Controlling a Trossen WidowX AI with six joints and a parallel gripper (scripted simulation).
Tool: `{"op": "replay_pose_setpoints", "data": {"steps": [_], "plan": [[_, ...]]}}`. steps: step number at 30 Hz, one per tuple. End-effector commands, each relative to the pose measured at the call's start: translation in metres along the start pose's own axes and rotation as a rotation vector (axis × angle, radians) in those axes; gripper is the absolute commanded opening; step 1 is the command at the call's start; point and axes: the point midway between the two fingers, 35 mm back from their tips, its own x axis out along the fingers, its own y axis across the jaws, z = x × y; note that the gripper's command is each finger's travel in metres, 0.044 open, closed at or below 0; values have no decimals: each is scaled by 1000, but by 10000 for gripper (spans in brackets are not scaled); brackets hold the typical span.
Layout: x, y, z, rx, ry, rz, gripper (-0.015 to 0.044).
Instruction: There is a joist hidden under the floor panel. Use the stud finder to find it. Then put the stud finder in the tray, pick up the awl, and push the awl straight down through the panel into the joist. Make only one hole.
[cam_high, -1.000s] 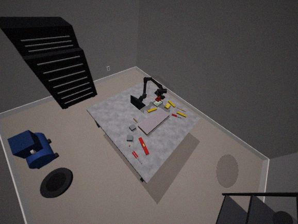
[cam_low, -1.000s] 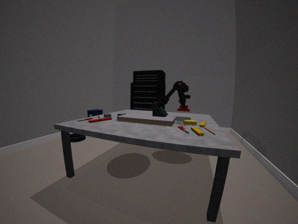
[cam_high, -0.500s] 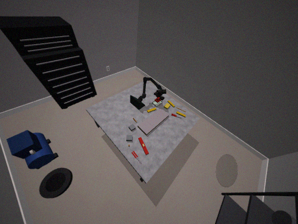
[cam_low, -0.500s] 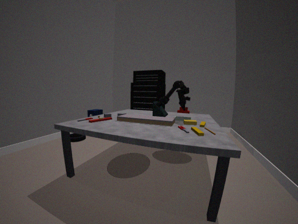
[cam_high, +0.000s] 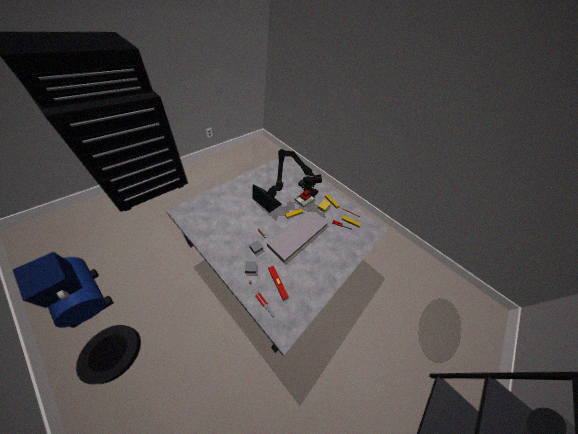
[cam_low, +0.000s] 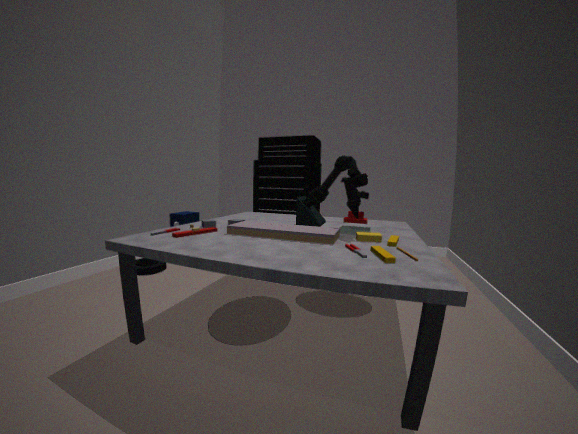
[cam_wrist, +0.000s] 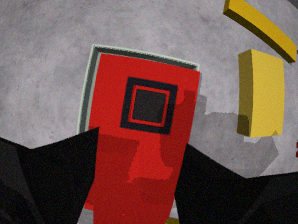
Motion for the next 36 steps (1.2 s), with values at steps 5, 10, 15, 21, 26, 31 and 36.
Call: {"op": "replay_pose_setpoints", "data": {"steps": [5,10,15,21,26,31,36], "plan": [[11,0,-4,5,1,-2,0],[17,1,-5,6,-2,-2,0],[24,2,-6,7,-6,-2,0],[29,3,-8,8,-10,-3,0],[35,3,-9,9,-10,-3,0],[43,4,-11,9,-12,-3,0],[48,4,-12,10,-14,-3,0]]}}
